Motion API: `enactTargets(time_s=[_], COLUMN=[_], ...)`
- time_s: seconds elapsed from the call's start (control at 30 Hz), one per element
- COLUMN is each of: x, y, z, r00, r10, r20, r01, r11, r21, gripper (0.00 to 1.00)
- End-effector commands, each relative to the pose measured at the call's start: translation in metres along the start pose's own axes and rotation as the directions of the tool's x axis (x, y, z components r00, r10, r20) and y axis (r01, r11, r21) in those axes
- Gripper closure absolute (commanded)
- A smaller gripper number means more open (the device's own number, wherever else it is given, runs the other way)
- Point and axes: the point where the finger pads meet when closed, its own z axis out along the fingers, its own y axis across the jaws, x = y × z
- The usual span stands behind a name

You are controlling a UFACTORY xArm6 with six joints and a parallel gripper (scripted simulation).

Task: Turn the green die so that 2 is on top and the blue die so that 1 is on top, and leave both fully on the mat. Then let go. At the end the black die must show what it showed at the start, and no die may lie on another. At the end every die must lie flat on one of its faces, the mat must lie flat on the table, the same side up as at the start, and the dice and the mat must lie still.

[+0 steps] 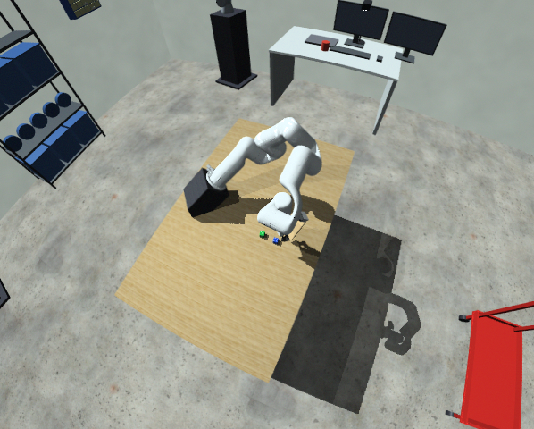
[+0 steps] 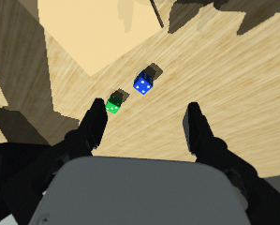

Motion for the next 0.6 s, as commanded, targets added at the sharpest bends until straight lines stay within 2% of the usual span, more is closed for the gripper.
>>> enactTargets(time_s=[0.0, 0.1, 0.27, 0.57], x=[0.0, 0.0, 0.0, 0.0], y=[0.002, 0.002, 0.002, 0.002], z=[0.034, 0.051, 0.059, 0.06], r00=[1.0, 1.0, 1.0, 1.0], r10=[-0.002, -0.002, -0.002, -0.002], r20=[-0.003, -0.002, -0.003, -0.002], r01=[0.002, 0.002, 0.002, 0.002], r11=[1.0, 1.0, 1.0, 1.0], r21=[-0.004, -0.004, -0.004, -0.004], gripper=[0.0, 0.0, 0.0, 0.0])
